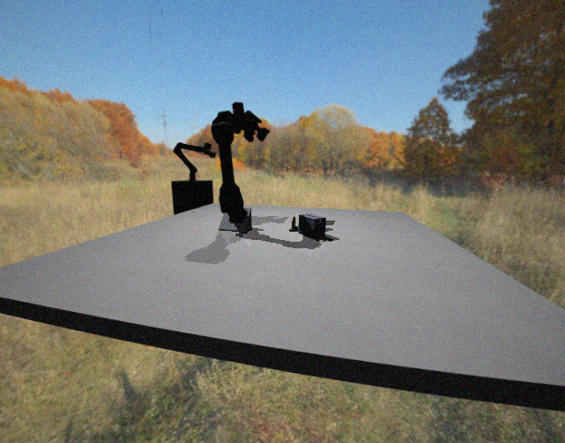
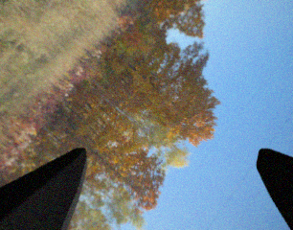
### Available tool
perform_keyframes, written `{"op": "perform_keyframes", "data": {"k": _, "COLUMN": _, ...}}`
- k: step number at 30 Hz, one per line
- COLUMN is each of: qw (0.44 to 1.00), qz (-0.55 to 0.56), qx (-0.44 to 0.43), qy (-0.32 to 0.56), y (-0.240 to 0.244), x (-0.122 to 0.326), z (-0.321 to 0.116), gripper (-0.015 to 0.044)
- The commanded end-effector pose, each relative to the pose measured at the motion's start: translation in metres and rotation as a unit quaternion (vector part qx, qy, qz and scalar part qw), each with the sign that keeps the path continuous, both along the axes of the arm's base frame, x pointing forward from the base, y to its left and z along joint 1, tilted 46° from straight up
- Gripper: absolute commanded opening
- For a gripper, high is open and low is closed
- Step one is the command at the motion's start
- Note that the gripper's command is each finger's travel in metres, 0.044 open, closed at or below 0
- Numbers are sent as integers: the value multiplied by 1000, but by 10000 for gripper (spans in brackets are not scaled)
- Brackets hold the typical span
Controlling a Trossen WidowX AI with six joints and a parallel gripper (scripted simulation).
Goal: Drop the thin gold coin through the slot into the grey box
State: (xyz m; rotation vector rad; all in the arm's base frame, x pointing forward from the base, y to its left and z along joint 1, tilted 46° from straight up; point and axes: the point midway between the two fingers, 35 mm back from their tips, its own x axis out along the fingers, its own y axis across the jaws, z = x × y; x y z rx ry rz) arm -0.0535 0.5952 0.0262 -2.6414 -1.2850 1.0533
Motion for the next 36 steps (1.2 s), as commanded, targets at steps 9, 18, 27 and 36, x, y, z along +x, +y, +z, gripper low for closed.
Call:
{"op": "perform_keyframes", "data": {"k": 9, "qw": 930, "qz": -294, "qx": 78, "qy": 208, "y": -41, "x": 94, "z": -19, "gripper": 164}}
{"op": "perform_keyframes", "data": {"k": 18, "qw": 795, "qz": -500, "qx": 152, "qy": 306, "y": -85, "x": 167, "z": -39, "gripper": 161}}
{"op": "perform_keyframes", "data": {"k": 27, "qw": 500, "qz": -730, "qx": 300, "qy": 356, "y": -160, "x": 232, "z": -45, "gripper": 161}}
{"op": "perform_keyframes", "data": {"k": 36, "qw": 246, "qz": -814, "qx": 416, "qy": 321, "y": -221, "x": 266, "z": -43, "gripper": 161}}
